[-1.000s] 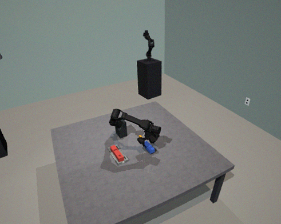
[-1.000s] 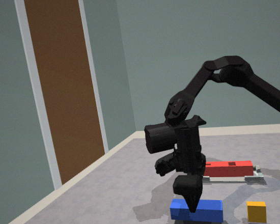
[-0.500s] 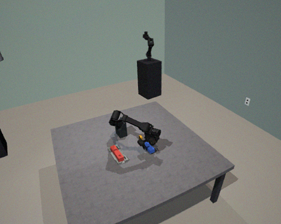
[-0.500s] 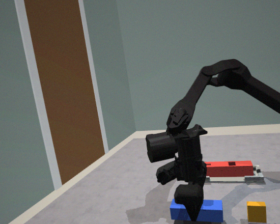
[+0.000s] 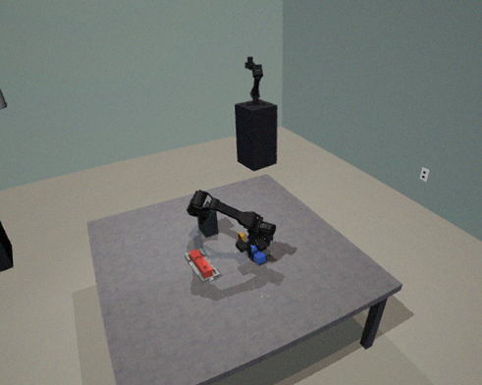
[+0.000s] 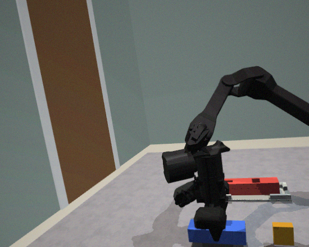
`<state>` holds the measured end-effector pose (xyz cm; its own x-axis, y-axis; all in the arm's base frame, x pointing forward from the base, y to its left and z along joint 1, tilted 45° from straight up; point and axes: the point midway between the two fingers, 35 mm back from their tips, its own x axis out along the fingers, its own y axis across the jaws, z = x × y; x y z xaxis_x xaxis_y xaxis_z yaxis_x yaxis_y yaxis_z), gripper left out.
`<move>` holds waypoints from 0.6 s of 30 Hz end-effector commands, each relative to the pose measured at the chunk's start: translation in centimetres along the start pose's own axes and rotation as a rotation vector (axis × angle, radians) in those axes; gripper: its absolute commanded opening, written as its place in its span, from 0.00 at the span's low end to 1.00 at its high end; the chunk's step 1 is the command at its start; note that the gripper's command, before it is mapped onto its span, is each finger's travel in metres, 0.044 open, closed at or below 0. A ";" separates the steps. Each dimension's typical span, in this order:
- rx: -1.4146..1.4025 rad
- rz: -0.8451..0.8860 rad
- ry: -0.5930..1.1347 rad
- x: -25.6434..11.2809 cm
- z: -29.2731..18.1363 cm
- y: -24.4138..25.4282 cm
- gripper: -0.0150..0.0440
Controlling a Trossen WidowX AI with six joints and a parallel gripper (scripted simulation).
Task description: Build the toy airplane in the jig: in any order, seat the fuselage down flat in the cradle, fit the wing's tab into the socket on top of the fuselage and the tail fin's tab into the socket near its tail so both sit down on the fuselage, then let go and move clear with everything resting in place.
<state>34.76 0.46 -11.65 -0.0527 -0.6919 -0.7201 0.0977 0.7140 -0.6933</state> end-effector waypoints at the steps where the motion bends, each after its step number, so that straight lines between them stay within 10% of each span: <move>1: -0.007 -0.003 -0.002 0.0 0.0 0.0 0.55; 11: -0.007 0.001 0.001 -0.6 0.1 0.0 0.25; 18: -0.008 0.006 0.002 -2.5 0.3 0.2 0.25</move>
<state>34.74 1.29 -10.79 -0.0669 -0.6936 -0.7173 0.0800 0.7128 -0.6967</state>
